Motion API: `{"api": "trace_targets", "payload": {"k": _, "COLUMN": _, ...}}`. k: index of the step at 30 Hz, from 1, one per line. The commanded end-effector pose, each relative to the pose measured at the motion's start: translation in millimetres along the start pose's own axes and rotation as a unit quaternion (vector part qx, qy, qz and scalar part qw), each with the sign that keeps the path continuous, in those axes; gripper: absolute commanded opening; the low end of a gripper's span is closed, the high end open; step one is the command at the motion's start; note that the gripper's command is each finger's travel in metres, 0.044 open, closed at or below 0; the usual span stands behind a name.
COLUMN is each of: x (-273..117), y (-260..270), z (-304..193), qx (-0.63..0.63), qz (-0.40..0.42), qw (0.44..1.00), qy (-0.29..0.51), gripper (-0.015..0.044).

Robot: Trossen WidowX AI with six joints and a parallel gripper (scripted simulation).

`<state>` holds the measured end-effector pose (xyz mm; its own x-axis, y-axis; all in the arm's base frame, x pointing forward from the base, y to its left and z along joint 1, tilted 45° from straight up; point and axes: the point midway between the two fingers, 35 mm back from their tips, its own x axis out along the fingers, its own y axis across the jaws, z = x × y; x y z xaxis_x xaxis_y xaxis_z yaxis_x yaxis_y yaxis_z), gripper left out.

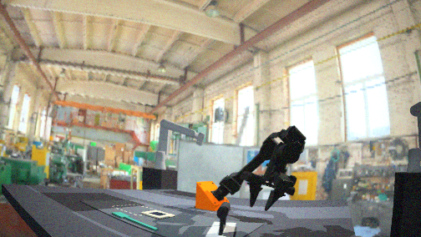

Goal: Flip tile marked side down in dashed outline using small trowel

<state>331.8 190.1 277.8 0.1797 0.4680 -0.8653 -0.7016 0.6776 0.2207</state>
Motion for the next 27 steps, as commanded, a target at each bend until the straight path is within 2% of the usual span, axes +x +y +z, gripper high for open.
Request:
{"api": "trace_targets", "payload": {"k": 1, "x": 7.5, "y": -28.2, "z": -8.4, "qx": 0.05, "qz": 0.035, "qw": 0.998, "qy": 0.009, "gripper": 0.027}}
{"api": "trace_targets", "payload": {"k": 14, "x": 9.1, "y": -113.4, "z": -39.9, "qx": 0.214, "qz": 0.15, "qw": 0.965, "qy": -0.019, "gripper": 0.027}}
{"api": "trace_targets", "payload": {"k": 27, "x": 15.3, "y": -116.3, "z": -40.4, "qx": 0.222, "qz": 0.156, "qw": 0.962, "qy": -0.023, "gripper": 0.027}}
